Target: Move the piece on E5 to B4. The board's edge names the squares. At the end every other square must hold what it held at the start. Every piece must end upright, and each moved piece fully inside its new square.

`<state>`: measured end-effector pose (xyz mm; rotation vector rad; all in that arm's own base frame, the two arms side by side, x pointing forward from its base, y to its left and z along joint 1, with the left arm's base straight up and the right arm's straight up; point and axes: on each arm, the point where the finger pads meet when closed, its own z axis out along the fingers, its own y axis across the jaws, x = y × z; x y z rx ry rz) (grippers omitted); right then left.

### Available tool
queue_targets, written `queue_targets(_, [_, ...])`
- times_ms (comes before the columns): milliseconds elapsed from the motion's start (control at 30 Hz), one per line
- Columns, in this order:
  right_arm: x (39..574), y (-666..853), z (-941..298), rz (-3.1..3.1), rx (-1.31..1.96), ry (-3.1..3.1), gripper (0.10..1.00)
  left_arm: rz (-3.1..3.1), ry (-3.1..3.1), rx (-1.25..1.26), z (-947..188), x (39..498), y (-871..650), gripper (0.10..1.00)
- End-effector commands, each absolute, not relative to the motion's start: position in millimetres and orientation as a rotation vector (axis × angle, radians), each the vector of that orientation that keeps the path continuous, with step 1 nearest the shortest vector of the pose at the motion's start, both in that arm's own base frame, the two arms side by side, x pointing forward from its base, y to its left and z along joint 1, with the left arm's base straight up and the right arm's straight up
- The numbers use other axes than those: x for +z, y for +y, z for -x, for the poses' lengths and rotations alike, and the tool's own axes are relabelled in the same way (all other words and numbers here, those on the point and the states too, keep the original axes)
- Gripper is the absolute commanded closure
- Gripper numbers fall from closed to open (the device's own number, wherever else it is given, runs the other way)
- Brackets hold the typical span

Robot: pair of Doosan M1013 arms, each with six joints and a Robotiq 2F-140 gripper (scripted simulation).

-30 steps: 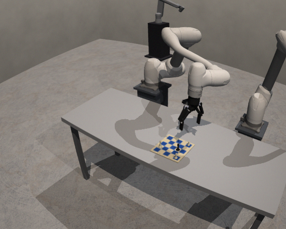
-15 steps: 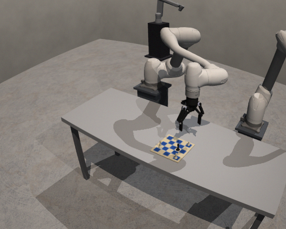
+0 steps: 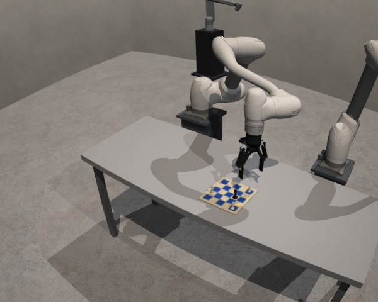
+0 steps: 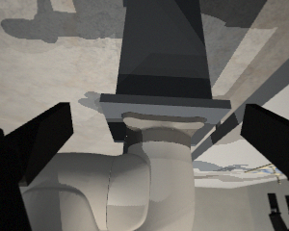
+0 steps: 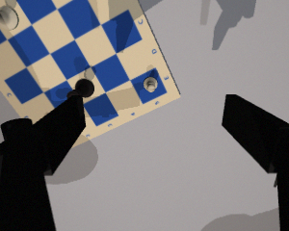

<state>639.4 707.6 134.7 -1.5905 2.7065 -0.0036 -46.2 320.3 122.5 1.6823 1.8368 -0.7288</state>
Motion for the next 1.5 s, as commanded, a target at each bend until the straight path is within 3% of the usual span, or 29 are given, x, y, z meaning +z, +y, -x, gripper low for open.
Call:
queue_targets(0, [127.4,707.8,-637.5,1.585,0.006,2.715,0.815,-1.683,1.838,-0.728,46.3,122.9,320.6,0.098])
queue_targets(1467, [107.9,707.8,-637.5,1.585,0.006,2.715,0.815,-1.683,1.838,-0.728,46.3,122.9,320.6,0.098])
